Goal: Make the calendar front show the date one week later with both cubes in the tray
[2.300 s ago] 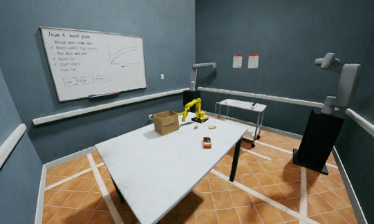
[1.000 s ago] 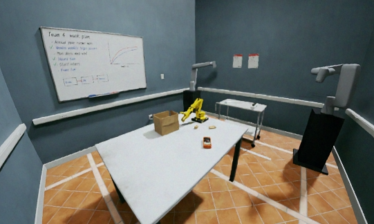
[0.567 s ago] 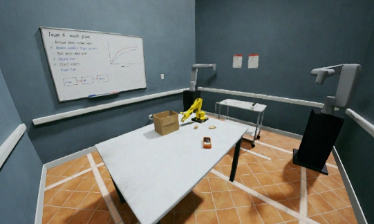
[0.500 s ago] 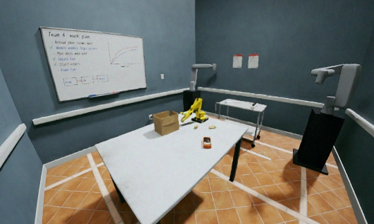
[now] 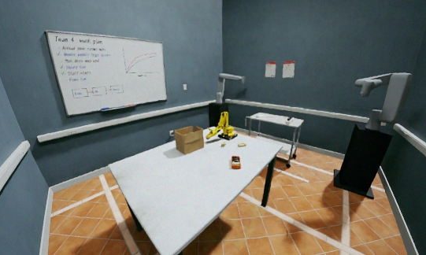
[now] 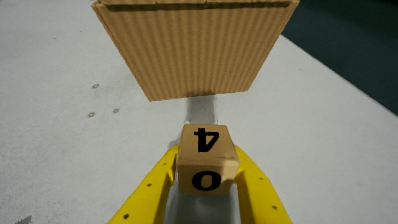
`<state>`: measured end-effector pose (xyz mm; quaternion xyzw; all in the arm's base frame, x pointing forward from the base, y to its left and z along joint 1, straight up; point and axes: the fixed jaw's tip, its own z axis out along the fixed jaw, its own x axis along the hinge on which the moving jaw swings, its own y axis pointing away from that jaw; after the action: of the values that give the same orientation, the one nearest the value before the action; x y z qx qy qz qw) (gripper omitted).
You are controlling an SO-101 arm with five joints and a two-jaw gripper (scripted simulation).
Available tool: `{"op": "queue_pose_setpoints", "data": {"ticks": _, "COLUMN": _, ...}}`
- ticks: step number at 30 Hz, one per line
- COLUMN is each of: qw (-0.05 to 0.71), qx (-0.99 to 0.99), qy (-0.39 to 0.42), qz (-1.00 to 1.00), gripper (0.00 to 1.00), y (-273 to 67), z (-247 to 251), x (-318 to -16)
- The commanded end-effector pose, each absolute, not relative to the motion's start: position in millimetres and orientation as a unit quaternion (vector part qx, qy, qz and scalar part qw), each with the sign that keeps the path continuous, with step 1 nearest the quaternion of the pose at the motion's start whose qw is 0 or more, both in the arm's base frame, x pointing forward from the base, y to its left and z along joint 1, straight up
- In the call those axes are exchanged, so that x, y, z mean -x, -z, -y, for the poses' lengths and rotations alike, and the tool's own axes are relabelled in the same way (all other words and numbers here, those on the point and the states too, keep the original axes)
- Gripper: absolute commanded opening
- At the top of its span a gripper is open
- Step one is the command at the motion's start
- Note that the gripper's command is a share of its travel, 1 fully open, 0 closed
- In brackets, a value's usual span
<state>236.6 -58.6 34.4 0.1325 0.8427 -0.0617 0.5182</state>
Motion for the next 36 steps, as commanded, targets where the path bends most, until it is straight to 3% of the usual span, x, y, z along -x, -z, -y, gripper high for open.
{"op": "queue_pose_setpoints", "data": {"ticks": 1, "qw": 0.542, "qx": -0.129, "qy": 0.071, "qz": -0.827, "gripper": 0.00, "y": -36.2, "z": 60.6, "x": -234.2}}
{"op": "queue_pose_setpoints", "data": {"ticks": 36, "qw": 0.548, "qx": -0.119, "qy": 0.078, "qz": -0.824, "gripper": 0.00, "y": -35.0, "z": 58.9, "x": -228.3}}
